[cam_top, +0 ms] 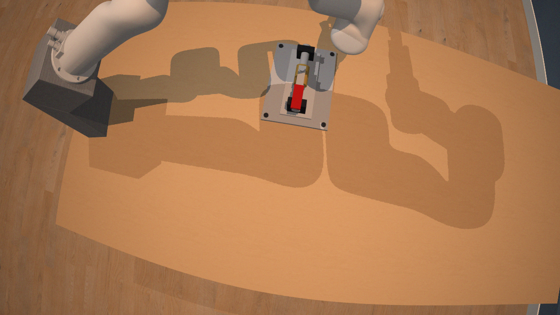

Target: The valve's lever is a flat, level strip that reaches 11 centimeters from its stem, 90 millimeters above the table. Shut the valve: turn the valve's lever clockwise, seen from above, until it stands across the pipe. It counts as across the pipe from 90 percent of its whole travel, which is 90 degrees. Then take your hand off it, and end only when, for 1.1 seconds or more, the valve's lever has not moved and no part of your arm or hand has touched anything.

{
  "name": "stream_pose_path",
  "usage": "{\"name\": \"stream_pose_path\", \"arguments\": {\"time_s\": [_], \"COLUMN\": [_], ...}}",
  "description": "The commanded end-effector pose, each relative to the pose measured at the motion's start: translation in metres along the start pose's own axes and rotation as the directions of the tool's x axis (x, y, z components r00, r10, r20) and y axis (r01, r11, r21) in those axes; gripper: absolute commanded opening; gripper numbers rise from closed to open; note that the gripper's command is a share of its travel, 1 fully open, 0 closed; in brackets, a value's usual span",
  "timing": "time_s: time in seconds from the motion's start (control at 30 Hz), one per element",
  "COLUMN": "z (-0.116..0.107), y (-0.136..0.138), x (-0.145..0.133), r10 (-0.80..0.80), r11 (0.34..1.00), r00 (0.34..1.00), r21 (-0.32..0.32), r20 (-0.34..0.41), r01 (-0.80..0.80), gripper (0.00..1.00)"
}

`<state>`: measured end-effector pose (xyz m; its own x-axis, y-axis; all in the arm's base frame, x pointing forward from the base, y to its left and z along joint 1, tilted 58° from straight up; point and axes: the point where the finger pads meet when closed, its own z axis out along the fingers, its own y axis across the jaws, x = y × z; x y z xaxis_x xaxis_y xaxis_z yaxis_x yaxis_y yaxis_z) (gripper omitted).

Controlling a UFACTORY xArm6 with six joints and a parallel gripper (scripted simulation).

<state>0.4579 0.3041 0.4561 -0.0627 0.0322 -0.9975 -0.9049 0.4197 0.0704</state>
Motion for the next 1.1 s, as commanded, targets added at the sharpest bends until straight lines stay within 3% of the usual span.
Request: {"name": "stream_pose_path", "arguments": {"time_s": [0.0,0.87,1.07], "z": [0.000,0.000,-0.012], "y": [0.001,0.000,-0.003], "x": [-0.002,-0.002,0.005], "r10": [-0.002,-0.002,-0.047], "r11": [1.000,1.000,0.999], "r00": [1.000,1.000,0.998], "r21": [-0.001,-0.001,0.020], "r20": [0.002,0.002,-0.047], "r01": [0.002,0.002,0.048], "gripper": [1.00,1.00,1.00]}}
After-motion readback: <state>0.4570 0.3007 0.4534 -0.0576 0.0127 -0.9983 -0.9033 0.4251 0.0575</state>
